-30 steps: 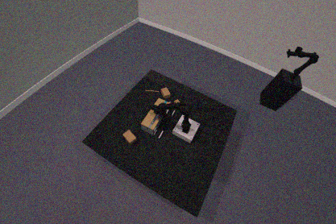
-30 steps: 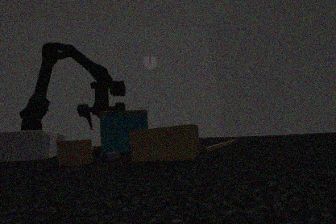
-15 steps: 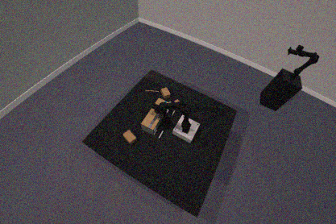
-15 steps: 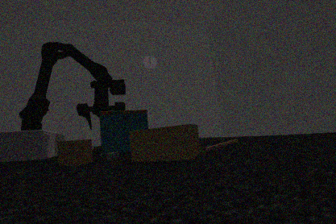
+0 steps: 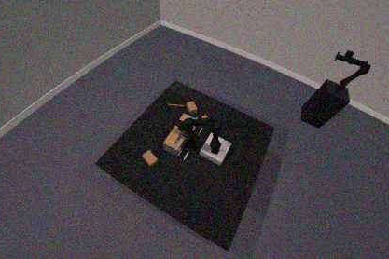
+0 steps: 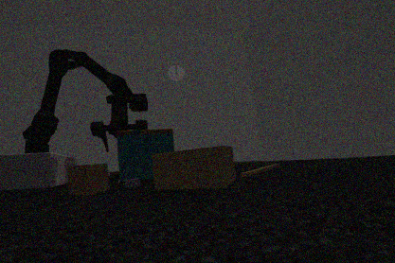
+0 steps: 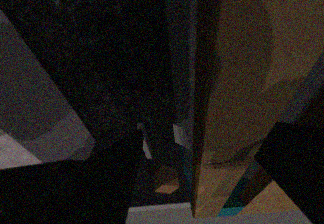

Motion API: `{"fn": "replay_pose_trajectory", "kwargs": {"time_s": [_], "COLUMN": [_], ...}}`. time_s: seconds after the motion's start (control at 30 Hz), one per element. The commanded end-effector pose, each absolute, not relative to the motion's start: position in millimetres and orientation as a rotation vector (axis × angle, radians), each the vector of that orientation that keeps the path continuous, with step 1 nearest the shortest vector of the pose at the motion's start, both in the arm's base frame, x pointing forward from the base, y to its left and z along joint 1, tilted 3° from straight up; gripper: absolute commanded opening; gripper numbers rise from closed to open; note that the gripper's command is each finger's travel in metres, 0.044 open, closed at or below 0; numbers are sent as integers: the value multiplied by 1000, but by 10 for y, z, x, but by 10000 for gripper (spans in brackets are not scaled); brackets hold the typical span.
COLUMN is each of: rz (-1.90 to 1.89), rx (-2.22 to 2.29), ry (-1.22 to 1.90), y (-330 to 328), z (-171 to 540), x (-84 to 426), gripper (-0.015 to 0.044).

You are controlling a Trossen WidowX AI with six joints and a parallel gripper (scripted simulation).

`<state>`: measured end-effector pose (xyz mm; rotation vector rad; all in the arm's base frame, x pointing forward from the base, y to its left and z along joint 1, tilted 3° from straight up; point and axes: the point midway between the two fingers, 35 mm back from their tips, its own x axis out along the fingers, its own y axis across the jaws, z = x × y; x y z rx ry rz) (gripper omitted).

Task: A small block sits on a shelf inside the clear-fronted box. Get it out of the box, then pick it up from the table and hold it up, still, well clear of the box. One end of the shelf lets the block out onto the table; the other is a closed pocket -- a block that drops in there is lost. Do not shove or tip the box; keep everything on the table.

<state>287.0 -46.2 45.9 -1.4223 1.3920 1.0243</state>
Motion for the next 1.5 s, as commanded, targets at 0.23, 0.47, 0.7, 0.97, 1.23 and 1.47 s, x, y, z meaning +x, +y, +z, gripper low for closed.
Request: {"fn": "replay_pose_trajectory", "kwargs": {"time_s": [0.23, 0.47, 0.7, 0.97, 1.23, 1.47], "rz": [1019, 1019, 1018, 1018, 1018, 1017], "rx": [-1418, -1418, -1419, -1419, -1420, -1420], "ry": [1399, 1399, 1399, 1400, 1400, 1401], "y": [-516, -587, -658, -739, -820, -890], "z": [456, 453, 449, 446, 442, 439], "x": [2865, 2864, 2863, 2861, 2860, 2858], "gripper": [400, 400, 400, 400, 400, 400]}}
